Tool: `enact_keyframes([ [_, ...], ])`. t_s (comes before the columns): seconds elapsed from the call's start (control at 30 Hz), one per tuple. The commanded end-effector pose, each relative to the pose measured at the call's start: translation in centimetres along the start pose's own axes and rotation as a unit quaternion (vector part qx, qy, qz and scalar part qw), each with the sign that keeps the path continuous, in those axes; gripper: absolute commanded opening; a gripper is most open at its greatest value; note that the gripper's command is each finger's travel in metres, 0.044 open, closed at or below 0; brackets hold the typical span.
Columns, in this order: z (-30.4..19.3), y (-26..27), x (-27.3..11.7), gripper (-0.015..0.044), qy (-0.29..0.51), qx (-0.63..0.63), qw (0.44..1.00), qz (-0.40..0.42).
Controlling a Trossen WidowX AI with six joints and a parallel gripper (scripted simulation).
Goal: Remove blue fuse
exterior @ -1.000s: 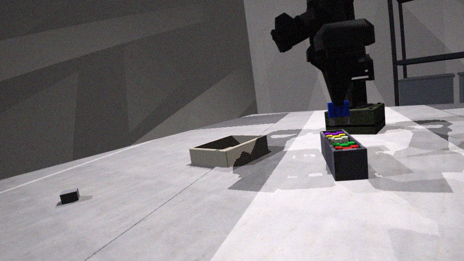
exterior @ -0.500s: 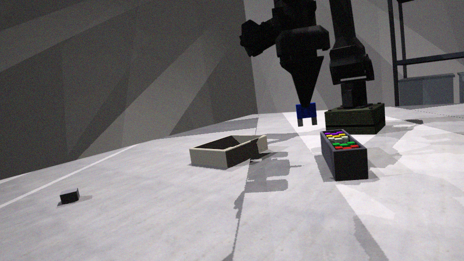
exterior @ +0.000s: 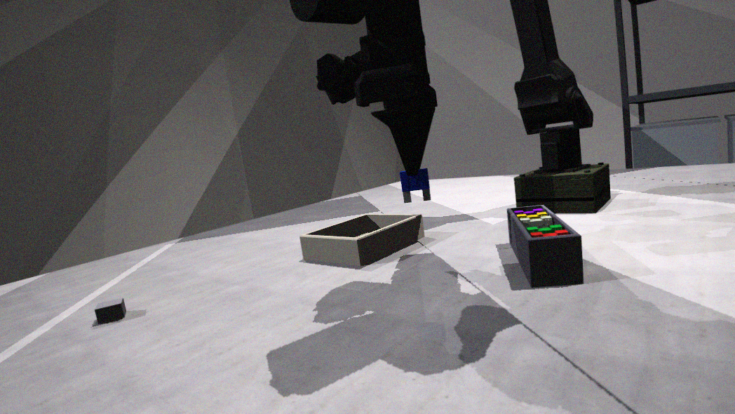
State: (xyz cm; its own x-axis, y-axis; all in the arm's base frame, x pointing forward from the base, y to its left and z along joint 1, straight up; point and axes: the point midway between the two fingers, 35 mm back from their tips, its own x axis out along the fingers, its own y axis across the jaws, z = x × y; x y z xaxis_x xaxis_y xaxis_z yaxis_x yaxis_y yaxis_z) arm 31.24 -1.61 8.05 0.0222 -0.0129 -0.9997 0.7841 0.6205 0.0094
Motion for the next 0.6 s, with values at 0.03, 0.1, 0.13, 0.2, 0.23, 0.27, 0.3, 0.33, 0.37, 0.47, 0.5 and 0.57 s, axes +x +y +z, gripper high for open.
enact_keyframes([
  [0.03,2.0,-1.1,-0.2,0.0000,-0.002,-0.002,1.000,0.003],
  [0.1,2.9,-1.8,-0.2,0.0000,-0.002,-0.002,1.000,0.003],
  [0.13,3.3,-2.2,-0.2,0.0000,-0.002,-0.002,1.000,0.003],
  [0.2,4.2,-2.9,-0.2,0.0000,-0.003,-0.002,1.000,0.002],
  [0.23,4.6,-3.3,-0.2,0.0000,-0.003,-0.002,1.000,0.002],
  [0.27,5.0,-3.7,-0.2,0.0000,-0.003,-0.002,1.000,0.002],
  [0.3,5.4,-4.1,-0.2,0.0000,-0.003,-0.002,1.000,0.002],
  [0.33,5.8,-4.5,-0.2,0.0000,-0.003,-0.002,1.000,0.002],
  [0.37,6.2,-4.9,-0.2,0.0000,-0.004,-0.002,1.000,0.001],
  [0.47,7.3,-6.2,-0.2,0.0000,-0.004,-0.002,1.000,0.001],
  [0.5,7.7,-6.6,-0.2,0.0000,-0.004,-0.002,1.000,0.001],
  [0.57,8.2,-7.2,-0.2,0.0000,-0.005,-0.002,1.000,0.000],
])
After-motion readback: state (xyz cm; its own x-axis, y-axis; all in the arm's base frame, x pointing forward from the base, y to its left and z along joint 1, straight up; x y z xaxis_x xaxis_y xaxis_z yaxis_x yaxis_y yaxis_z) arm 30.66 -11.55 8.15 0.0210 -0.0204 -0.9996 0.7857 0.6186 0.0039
